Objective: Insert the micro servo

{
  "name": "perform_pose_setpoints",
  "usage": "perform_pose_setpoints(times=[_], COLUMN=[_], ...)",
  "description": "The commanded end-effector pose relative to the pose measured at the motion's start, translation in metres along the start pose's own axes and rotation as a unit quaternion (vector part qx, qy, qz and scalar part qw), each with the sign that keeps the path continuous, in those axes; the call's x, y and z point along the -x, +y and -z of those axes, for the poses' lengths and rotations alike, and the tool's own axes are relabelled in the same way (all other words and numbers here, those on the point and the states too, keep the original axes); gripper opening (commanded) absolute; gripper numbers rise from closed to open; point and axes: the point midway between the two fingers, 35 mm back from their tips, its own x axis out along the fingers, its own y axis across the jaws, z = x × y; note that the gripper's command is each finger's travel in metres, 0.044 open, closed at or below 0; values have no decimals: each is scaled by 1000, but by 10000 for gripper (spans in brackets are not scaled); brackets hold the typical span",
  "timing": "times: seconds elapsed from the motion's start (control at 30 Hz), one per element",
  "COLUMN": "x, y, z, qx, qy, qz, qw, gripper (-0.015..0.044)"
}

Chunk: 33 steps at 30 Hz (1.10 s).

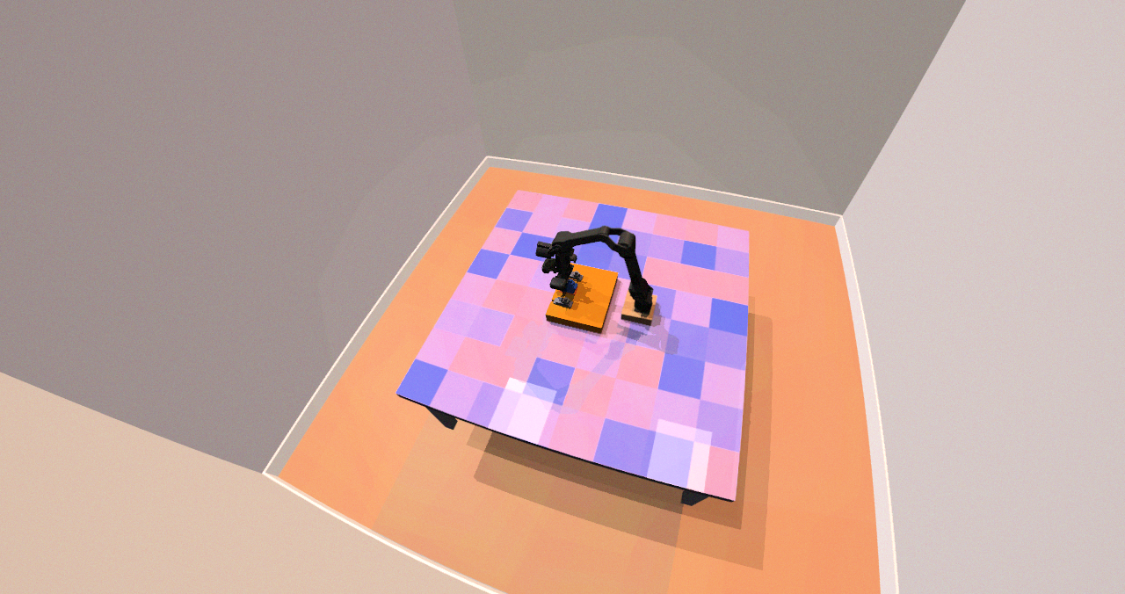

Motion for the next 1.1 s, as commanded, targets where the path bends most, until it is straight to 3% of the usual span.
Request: perform_pose_setpoints(times=[0.0,1.07], x=[-4,-32], y=[-1,-1], z=[0,0], qx=[0,0], qy=[-1,-1], qz=[1,1], qw=[1000,1000], gripper=[0,0])
